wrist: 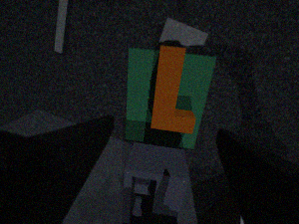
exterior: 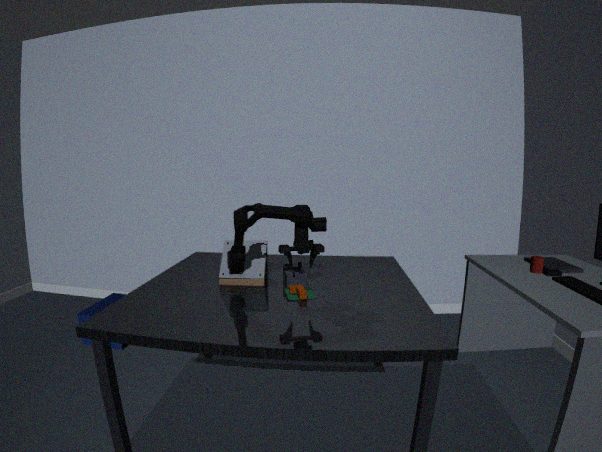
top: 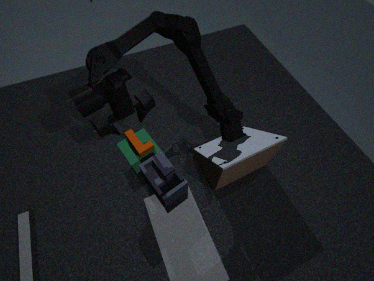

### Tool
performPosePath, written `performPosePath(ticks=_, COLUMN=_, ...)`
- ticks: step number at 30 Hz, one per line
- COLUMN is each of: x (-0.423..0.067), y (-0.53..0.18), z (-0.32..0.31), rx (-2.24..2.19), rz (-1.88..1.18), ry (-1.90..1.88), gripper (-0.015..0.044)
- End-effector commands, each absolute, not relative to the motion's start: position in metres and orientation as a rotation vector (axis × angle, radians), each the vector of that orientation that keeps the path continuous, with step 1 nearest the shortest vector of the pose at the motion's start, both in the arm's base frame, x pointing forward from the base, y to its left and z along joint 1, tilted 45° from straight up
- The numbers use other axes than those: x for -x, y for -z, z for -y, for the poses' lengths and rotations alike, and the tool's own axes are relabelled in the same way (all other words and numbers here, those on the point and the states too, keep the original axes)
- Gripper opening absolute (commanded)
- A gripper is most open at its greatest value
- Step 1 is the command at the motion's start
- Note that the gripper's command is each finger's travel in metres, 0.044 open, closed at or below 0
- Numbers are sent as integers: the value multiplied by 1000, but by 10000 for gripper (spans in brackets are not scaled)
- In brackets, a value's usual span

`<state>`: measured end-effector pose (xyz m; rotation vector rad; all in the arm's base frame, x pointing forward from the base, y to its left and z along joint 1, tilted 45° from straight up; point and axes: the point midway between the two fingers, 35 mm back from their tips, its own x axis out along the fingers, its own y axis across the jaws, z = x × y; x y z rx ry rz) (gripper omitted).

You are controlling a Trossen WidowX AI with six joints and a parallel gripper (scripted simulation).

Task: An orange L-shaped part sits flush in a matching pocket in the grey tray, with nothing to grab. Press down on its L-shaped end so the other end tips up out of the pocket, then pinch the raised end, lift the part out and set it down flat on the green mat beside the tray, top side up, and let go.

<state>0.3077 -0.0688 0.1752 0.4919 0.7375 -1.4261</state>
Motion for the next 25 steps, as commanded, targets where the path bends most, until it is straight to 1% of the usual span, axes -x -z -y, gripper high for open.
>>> performPosePath(ticks=1, x=-307, y=-201, z=43, rx=-498, rz=-730, ry=1404, gripper=400)
performPosePath(ticks=25, x=-309, y=-199, z=44, rx=-494, rz=-724, ry=1390, gripper=400)
